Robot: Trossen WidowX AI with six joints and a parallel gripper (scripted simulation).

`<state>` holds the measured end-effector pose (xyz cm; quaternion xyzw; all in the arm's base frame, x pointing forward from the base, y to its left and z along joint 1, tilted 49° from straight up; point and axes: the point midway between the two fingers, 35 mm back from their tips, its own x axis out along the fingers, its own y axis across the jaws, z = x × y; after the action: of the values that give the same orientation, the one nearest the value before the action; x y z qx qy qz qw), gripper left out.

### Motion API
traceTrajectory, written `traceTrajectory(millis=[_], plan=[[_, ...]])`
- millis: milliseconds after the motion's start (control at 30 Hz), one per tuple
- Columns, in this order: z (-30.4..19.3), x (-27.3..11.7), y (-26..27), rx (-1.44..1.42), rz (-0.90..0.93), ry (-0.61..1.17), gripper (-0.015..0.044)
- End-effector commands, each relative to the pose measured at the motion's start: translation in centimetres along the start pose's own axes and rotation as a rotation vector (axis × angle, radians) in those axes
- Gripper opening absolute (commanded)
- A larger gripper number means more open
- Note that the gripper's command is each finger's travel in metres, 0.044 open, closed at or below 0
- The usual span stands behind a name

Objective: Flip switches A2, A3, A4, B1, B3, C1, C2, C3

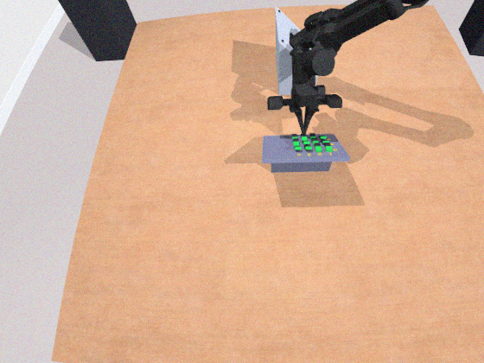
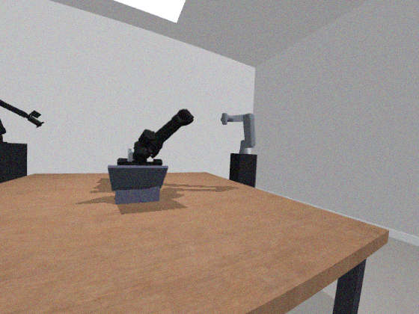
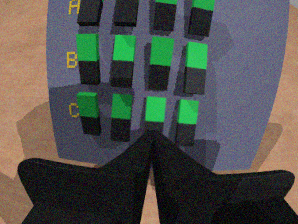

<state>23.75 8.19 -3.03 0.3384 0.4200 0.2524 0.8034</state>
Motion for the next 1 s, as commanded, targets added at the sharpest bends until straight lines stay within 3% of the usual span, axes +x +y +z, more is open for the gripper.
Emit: traceTrajectory(millis=[0, 967], plan=[[0.08, 0.07, -0.04, 0.001, -0.002, -0.003, 0.0000], [0.09, -0.37, -0.34, 0.005, -0.010, 0.013, 0.0000]])
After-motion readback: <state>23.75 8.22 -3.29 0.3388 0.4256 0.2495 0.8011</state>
